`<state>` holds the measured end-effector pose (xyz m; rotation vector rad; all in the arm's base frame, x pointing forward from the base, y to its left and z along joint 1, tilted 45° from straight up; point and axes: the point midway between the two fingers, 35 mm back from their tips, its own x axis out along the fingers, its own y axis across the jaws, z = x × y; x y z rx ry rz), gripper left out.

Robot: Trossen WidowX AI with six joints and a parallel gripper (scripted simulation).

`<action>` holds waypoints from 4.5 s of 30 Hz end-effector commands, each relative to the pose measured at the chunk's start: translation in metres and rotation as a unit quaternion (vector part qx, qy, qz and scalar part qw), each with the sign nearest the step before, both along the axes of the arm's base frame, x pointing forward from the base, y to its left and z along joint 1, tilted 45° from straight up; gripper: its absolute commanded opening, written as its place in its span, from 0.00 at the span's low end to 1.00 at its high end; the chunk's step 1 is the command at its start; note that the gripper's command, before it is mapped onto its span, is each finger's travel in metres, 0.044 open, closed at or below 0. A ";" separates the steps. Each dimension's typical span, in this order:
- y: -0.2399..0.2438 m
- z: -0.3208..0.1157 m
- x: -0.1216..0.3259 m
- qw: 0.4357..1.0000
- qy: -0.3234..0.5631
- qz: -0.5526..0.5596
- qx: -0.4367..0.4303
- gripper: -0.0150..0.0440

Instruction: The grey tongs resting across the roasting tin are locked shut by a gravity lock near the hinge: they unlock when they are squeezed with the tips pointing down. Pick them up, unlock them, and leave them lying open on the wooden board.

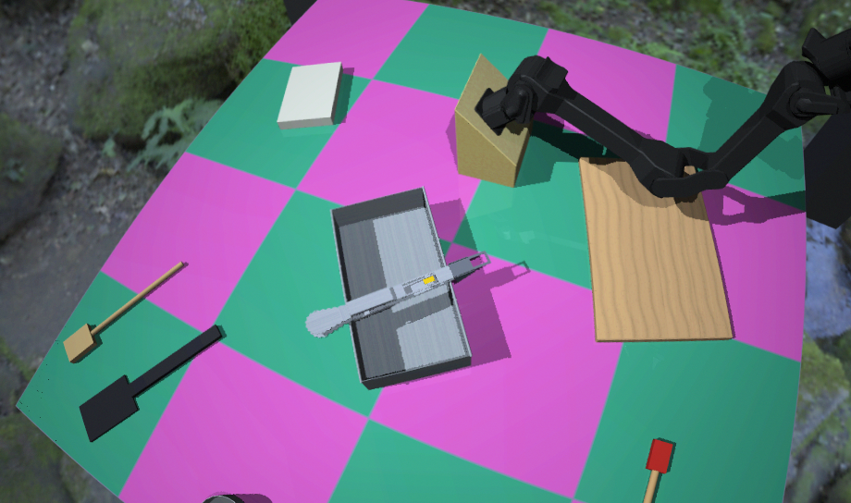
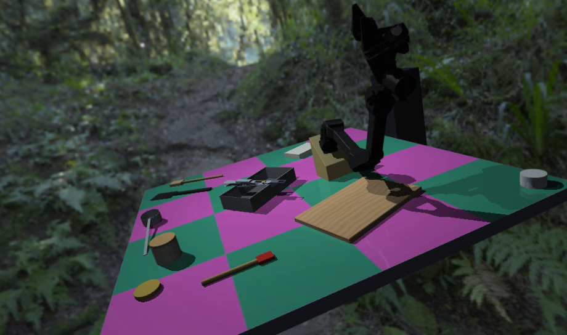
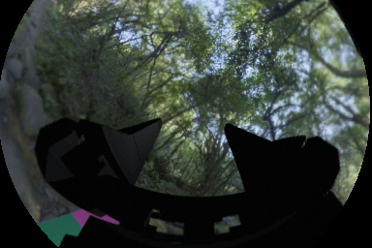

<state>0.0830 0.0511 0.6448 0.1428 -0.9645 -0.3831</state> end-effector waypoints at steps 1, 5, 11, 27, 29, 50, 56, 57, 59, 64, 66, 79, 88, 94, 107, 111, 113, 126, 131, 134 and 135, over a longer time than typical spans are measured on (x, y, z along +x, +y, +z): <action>-0.001 0.000 0.000 1.000 0.000 0.000 0.001 0.89; -0.025 -0.003 -0.001 1.000 0.006 0.004 0.029 0.71; -0.089 -0.014 0.001 0.995 0.027 0.018 0.100 0.69; -0.278 -0.143 0.094 0.915 0.223 0.112 0.315 0.69; -0.285 -0.164 0.114 0.898 0.252 0.138 0.332 0.69; -0.258 -0.481 0.264 0.572 0.582 0.375 0.439 0.69; -0.195 -0.568 0.269 0.431 0.636 0.464 0.440 0.69; -0.183 -0.582 0.267 0.405 0.642 0.479 0.440 0.69; -0.157 -0.608 0.262 0.352 0.651 0.509 0.440 0.69; -0.094 -0.661 0.237 0.219 0.654 0.572 0.443 0.69; -0.073 -0.676 0.225 0.174 0.650 0.590 0.446 0.69; -0.059 -0.676 0.227 0.158 0.648 0.596 0.447 0.69; -0.052 -0.680 0.229 0.159 0.649 0.594 0.448 0.69; -0.044 -0.685 0.232 0.161 0.650 0.592 0.448 0.69; -0.024 -0.694 0.236 0.162 0.651 0.591 0.449 0.69; -0.018 -0.696 0.237 0.162 0.650 0.591 0.449 0.69; -0.015 -0.697 0.237 0.162 0.650 0.591 0.449 0.69; 0.005 -0.703 0.239 0.159 0.648 0.595 0.448 0.69; 0.013 -0.704 0.239 0.157 0.646 0.597 0.448 0.69; 0.010 -0.704 0.240 0.161 0.647 0.597 0.446 0.65; 0.010 -0.704 0.240 0.161 0.647 0.597 0.446 0.61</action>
